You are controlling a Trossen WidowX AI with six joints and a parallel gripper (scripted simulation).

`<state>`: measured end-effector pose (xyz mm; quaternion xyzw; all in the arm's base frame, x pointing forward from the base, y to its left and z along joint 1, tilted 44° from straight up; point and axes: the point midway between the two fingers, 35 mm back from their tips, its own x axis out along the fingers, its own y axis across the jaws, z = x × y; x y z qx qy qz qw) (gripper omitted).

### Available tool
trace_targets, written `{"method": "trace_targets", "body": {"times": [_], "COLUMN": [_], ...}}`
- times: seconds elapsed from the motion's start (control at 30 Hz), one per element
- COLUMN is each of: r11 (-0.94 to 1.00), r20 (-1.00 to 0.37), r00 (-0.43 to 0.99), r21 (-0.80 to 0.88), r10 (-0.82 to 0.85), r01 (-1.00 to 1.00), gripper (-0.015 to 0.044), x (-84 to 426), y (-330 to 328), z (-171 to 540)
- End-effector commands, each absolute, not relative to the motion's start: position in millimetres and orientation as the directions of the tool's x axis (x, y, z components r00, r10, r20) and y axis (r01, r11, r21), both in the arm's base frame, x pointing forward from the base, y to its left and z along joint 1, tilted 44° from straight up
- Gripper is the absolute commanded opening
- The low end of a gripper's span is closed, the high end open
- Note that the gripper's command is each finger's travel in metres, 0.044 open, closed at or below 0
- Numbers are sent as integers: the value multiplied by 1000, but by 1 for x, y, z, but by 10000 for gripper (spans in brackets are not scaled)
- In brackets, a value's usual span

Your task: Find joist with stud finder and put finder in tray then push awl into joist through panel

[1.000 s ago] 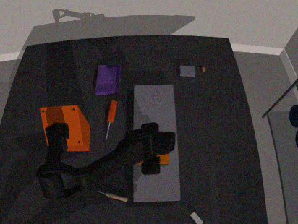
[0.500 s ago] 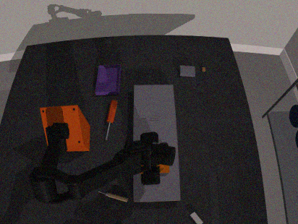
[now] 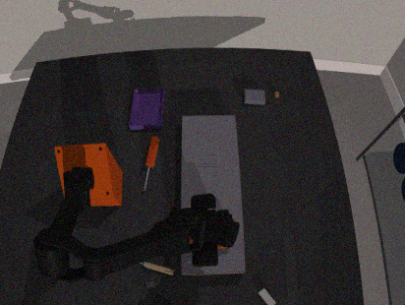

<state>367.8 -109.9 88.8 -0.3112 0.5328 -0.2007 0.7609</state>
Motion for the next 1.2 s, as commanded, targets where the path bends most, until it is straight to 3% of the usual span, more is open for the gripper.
{"method": "trace_targets", "body": {"times": [0.0, 0.6, 1.17], "r11": [724, 723, 728], "r20": [-681, -679, -686], "r00": [352, 352, 350], "r21": [-690, -691, -686], "r10": [-643, -644, -638], "r01": [-12, -12, -16], "gripper": [0, 0, 0], "x": [369, 370, 370], "y": [-122, -146, -114], "z": [100, 124, 151]}}
